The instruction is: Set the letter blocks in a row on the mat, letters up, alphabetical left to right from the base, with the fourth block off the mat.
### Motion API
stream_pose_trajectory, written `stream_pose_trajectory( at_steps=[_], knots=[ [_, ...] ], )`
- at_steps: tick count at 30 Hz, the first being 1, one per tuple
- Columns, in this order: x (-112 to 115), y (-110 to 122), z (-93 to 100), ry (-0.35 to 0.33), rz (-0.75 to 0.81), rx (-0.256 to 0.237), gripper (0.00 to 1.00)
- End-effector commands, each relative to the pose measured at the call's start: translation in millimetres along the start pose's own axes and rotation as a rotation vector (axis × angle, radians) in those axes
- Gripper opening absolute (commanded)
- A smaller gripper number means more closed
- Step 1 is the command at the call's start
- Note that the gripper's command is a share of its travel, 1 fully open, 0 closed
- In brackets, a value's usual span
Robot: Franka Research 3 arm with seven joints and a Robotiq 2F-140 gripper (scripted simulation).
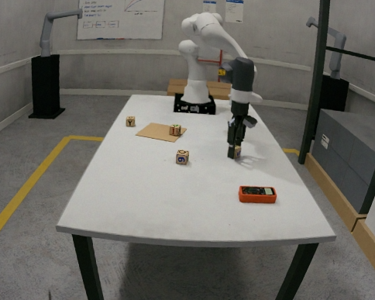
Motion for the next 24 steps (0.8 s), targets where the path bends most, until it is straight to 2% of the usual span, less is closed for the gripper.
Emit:
stream_pose_trajectory(
  at_steps=[1,7,14,16,20,24],
  knots=[
    [-1.1,0.8,0.7,0.002,-0.004,0.003,0.33],
    [-1.1,0.8,10.0,0.002,-0.004,0.003,0.33],
    [-1.0,0.6,55.2,0.002,-0.004,0.003,0.33],
    [-1.0,0.6,55.2,0.002,-0.004,0.003,0.33],
    [-0.9,0.5,83.5,0.002,-0.004,0.003,0.33],
    [-0.9,0.5,98.8,0.002,-0.004,0.003,0.33]
  ],
)
Point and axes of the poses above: the point where the finger pads meet when closed, its own z axis back along the fingers, its own y axis across the jaws, x = y × z, the point moved 2 cm from there along z, back along the fingers, and after that the axes turned 11 degrees about z, right-handed, at the moved point
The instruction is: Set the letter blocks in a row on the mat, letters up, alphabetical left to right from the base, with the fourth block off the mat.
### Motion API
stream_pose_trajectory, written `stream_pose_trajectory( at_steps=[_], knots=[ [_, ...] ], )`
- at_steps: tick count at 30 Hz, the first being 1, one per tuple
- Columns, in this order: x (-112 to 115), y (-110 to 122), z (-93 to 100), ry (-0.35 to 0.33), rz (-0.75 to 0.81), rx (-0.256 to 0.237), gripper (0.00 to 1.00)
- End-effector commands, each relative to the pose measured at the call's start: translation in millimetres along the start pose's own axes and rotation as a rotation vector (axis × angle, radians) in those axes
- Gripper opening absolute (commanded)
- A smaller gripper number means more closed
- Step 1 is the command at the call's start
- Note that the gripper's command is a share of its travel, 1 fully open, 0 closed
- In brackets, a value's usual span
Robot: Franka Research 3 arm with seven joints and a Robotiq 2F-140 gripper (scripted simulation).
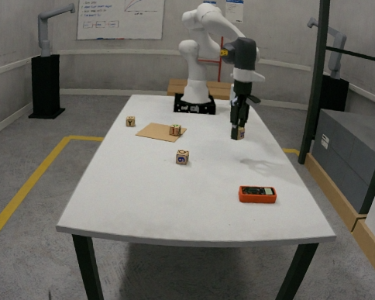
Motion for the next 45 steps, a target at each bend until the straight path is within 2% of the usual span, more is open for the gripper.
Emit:
stream_pose_trajectory(
  at_steps=[1,13,17,45],
  knots=[
    [4.4,-3.6,10.9,-0.013,0.01,-0.014,0.33],
    [5.7,-3.3,11.5,-0.013,0.001,-0.014,0.33],
    [28.7,1.5,11.3,-0.024,-0.152,-0.012,0.33],
    [97.9,11.9,11.8,-0.048,-0.603,0.0,0.33]
  ],
)
Point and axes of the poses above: the point where the finger pads meet when closed, its own z axis back along the fingers, its own y axis across the jaws, x = y × z, the point moved 2 cm from there along z, back along the fingers, and after that the axes turned 11 degrees about z, right-handed, at the moved point
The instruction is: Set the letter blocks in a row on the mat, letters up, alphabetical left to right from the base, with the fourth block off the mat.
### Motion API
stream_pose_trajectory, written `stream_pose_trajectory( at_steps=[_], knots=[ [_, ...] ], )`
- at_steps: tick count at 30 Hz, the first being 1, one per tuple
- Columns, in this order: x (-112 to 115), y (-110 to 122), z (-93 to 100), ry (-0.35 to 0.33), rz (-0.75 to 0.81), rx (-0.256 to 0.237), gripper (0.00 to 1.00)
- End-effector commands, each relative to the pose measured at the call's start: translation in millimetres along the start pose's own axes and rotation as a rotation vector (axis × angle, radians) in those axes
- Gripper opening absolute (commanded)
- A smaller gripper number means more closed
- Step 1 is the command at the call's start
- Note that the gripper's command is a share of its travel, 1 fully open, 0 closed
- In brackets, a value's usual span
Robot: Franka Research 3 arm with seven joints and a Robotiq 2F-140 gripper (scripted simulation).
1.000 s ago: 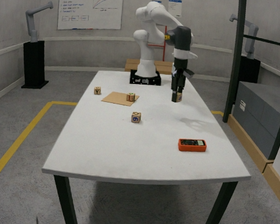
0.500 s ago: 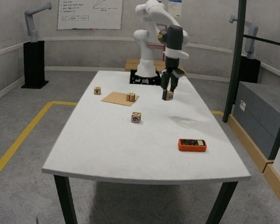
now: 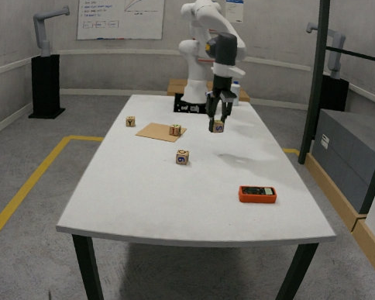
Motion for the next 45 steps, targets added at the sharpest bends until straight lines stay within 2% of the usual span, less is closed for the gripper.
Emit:
stream_pose_trajectory(
  at_steps=[1,32,45],
  knots=[
    [3.8,4.7,3.2,0.012,-0.138,0.007,0.33],
    [66.3,41.2,1.4,0.002,-0.604,0.01,0.33],
    [99.0,56.8,0.8,0.0,-0.841,0.01,0.33]
  ],
)
Point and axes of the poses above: the point where the finger pads meet when closed, its own z axis back along the fingers, its own y axis across the jaws, x = y × z, the point moved 2 cm from there along z, back along the fingers, and after that the axes turned 11 degrees about z, right-handed, at the moved point
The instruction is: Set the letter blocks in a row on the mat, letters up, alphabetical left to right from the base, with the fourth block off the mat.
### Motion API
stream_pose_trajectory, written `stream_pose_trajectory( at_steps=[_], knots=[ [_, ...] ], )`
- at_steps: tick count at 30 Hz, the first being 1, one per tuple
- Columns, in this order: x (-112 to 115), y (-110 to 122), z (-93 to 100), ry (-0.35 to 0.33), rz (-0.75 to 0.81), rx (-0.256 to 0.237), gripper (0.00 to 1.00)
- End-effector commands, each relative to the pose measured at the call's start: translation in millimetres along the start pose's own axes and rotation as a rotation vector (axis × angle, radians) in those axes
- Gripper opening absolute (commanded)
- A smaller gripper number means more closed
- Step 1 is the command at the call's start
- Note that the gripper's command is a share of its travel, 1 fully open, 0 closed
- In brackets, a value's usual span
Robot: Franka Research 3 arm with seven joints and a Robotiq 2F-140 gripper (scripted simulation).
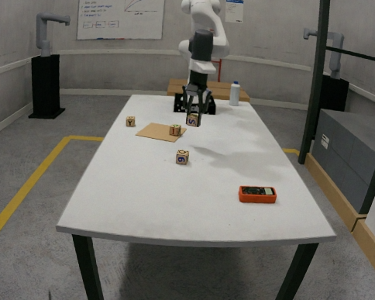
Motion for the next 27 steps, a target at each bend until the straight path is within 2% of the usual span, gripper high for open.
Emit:
stream_pose_trajectory(
  at_steps=[1,27],
  knots=[
    [0.5,5.6,3.1,0.014,-0.139,0.0,0.33],
    [29.4,59.0,1.5,0.011,-0.545,-0.007,0.33]
  ],
)
Point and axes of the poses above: the point where the finger pads meet when closed, its own z axis back along the fingers, its own y axis across the jaws, x = y × z, the point moved 2 cm from there along z, back along the fingers, and after that the axes turned 11 degrees about z, right-handed, at the moved point
